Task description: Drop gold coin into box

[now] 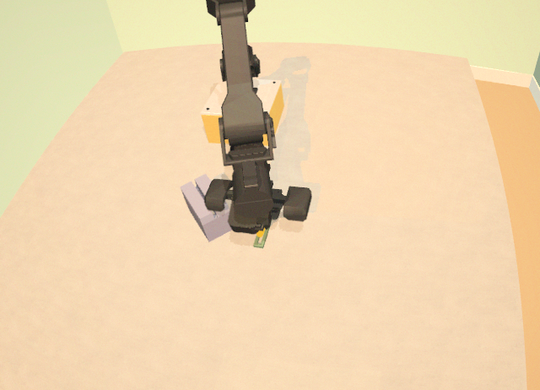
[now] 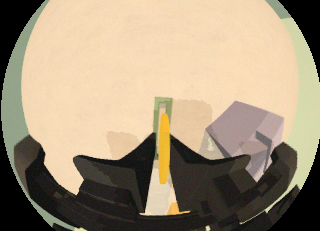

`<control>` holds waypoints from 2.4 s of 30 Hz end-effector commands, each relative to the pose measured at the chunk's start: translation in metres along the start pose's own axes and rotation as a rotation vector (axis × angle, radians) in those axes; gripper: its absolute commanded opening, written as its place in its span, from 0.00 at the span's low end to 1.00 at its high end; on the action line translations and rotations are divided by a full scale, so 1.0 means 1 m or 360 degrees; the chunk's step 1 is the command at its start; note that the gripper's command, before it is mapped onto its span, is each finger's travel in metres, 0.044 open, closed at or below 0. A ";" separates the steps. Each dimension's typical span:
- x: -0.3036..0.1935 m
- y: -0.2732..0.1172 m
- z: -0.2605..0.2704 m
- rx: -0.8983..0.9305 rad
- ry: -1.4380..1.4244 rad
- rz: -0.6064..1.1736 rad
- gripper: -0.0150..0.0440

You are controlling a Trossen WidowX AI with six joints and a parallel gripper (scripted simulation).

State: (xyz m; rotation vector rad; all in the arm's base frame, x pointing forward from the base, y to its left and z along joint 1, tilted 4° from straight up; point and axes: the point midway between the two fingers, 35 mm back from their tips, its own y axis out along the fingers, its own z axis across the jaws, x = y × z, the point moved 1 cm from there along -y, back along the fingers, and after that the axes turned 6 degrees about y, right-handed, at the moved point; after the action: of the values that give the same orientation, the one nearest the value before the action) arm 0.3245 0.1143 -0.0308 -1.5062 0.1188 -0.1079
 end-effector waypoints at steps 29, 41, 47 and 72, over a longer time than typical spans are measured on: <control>0.004 -0.046 0.001 -0.0005 0.0004 0.0002 0.25; 0.003 -0.075 0.001 -0.0005 0.0000 0.0001 0.25; 0.001 -0.090 0.000 -0.0006 0.0004 0.0003 0.25; -0.002 -0.095 0.004 -0.0004 -0.1060 0.0005 0.25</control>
State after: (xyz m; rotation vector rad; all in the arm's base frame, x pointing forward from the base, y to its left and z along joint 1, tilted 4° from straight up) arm 0.3233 0.1123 0.0622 -1.4874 -0.3234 0.3184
